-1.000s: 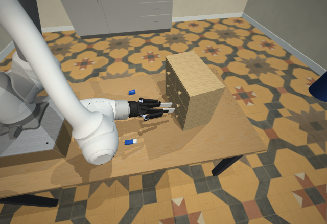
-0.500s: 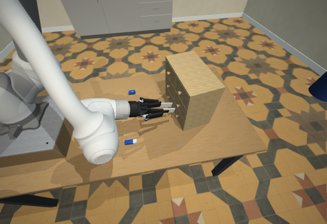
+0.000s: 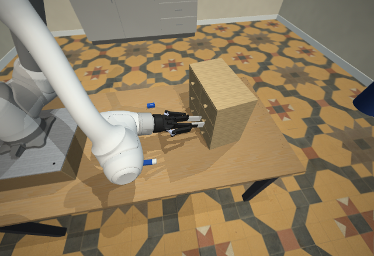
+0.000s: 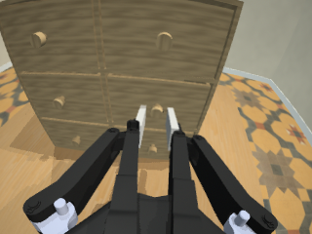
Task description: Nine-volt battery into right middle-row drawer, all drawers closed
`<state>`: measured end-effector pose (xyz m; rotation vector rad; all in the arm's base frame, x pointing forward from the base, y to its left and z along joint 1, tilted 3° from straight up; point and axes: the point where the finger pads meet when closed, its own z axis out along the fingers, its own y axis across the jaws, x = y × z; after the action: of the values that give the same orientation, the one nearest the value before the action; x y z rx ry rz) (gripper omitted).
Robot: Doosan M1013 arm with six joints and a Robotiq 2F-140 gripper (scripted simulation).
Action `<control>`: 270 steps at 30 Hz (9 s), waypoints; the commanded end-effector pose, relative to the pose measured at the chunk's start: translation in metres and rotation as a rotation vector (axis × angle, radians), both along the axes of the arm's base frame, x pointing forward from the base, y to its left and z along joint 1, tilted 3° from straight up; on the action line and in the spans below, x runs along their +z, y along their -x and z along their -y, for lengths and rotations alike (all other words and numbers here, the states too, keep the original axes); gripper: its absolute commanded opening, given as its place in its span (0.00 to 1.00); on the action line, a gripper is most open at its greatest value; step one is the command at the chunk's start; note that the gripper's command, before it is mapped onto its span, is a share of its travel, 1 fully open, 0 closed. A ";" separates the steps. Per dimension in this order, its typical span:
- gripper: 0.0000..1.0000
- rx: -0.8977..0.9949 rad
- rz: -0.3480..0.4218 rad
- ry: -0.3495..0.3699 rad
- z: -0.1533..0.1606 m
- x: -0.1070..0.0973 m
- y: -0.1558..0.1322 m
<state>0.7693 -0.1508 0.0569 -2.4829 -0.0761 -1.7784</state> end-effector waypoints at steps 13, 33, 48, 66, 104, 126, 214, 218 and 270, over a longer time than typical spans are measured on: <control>0.20 0.000 0.000 0.000 -0.001 0.000 -0.011; 0.20 0.000 0.000 0.000 -0.001 0.000 -0.012; 0.08 0.000 0.000 0.000 -0.001 0.000 -0.012; 0.08 0.000 0.000 0.000 -0.001 0.000 -0.011; 0.08 0.000 0.000 0.000 0.002 0.000 0.021; 0.08 0.000 0.000 0.000 0.004 -0.001 0.047; 0.20 0.000 0.000 0.000 0.014 0.015 0.152; 0.20 0.000 0.000 0.000 0.015 0.016 0.155; 0.20 0.023 -0.544 0.049 0.021 0.060 0.201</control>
<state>0.5715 -0.1727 0.1133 -2.8585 -0.1042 -1.1681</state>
